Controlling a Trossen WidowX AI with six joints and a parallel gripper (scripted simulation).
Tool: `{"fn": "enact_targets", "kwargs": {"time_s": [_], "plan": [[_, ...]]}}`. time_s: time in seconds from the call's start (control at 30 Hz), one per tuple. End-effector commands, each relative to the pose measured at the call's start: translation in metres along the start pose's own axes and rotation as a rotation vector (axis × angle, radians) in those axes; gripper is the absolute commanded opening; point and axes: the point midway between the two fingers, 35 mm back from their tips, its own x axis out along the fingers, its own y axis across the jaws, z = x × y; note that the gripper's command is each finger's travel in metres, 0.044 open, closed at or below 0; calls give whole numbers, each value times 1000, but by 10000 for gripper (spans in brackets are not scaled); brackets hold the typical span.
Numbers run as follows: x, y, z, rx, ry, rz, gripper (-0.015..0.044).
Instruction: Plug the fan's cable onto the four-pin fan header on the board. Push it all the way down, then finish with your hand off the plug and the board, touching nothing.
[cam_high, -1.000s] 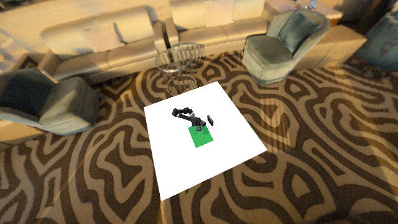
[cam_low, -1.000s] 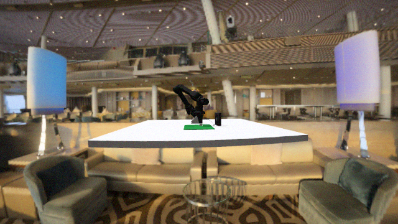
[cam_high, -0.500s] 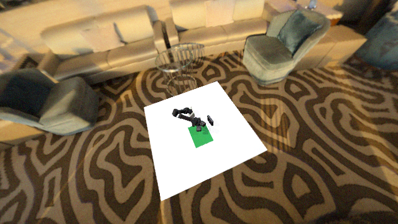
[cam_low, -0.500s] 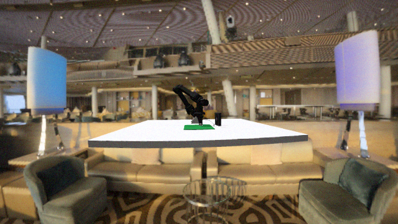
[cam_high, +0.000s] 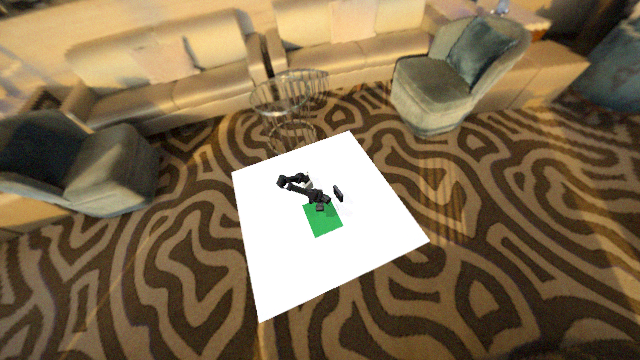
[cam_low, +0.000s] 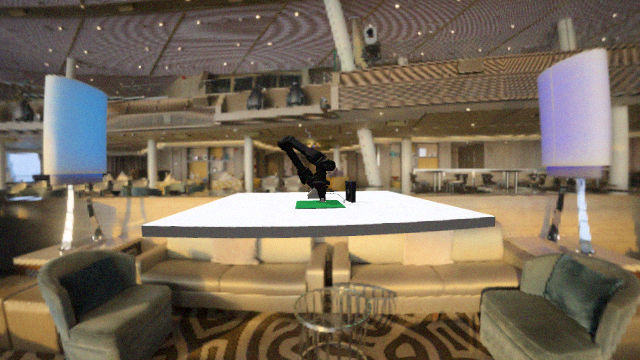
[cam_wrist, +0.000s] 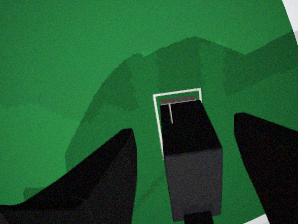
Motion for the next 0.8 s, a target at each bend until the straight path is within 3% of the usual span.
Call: {"fn": "enact_targets", "kwargs": {"time_s": [0.0, 0.17, 0.47, 0.77], "plan": [[0, 0, 0, 0, 0, 1, 260], [-52, 0, -1, -5, -2, 4, 260], [-55, 0, 1, -5, -3, 4, 260], [-57, -1, 103, -8, -5, 3, 260]]}}
